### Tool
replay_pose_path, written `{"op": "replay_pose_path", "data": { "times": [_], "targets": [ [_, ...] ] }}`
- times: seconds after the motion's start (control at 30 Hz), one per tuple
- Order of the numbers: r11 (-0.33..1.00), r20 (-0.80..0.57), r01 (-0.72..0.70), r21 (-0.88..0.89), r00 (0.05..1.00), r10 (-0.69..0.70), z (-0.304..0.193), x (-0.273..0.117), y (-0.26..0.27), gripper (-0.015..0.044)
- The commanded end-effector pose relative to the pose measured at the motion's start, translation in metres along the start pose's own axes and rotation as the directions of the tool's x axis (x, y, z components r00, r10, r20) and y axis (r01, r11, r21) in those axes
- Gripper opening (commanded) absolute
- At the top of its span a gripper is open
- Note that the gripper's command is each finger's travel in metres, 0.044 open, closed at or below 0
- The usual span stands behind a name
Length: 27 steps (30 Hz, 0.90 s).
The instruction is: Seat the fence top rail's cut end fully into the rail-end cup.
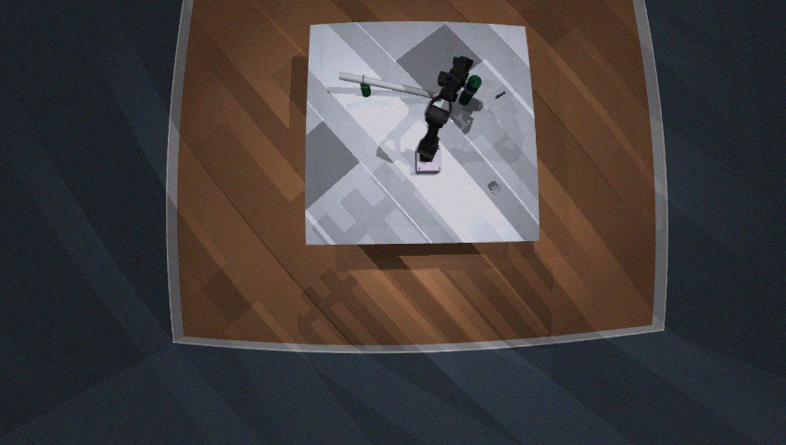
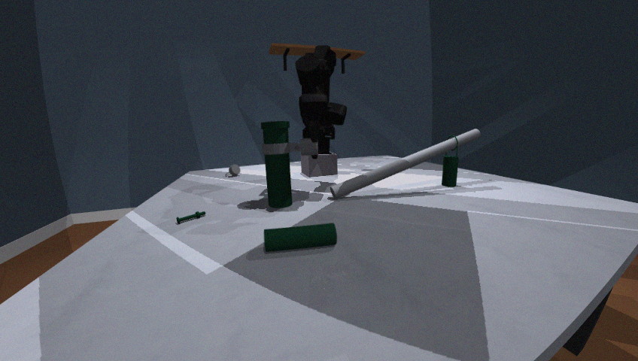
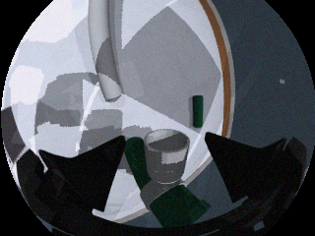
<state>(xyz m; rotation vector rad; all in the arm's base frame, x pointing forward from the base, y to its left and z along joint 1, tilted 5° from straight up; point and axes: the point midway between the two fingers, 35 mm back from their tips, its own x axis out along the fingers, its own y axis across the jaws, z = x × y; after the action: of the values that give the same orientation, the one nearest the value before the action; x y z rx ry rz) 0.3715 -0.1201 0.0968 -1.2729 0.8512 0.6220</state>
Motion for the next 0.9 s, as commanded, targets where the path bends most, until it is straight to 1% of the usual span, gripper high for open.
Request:
{"op": "replay_pose_path", "data": {
  "times": [0.0, 0.27, 0.7, 0.8, 0.87],
  "targets": [
    [1.0, -0.005, 0.0, 0.004, 1.0, 0.0, -0.001, 0.007, 0.001, 0.044],
    [1.0, -0.005, 0.0, 0.004, 1.0, 0.0, 0.0, 0.019, 0.002, 0.044],
    [1.0, -0.005, 0.0, 0.004, 1.0, 0.0, 0.0, 0.019, 0.002, 0.0099],
    [1.0, -0.005, 0.0, 0.004, 1.0, 0.0, 0.0, 0.019, 0.002, 0.0079],
    [1.0, 0.0, 0.0, -0.004, 1.0, 0.0, 0.0, 0.019, 0.003, 0.0026]
  ]
}}
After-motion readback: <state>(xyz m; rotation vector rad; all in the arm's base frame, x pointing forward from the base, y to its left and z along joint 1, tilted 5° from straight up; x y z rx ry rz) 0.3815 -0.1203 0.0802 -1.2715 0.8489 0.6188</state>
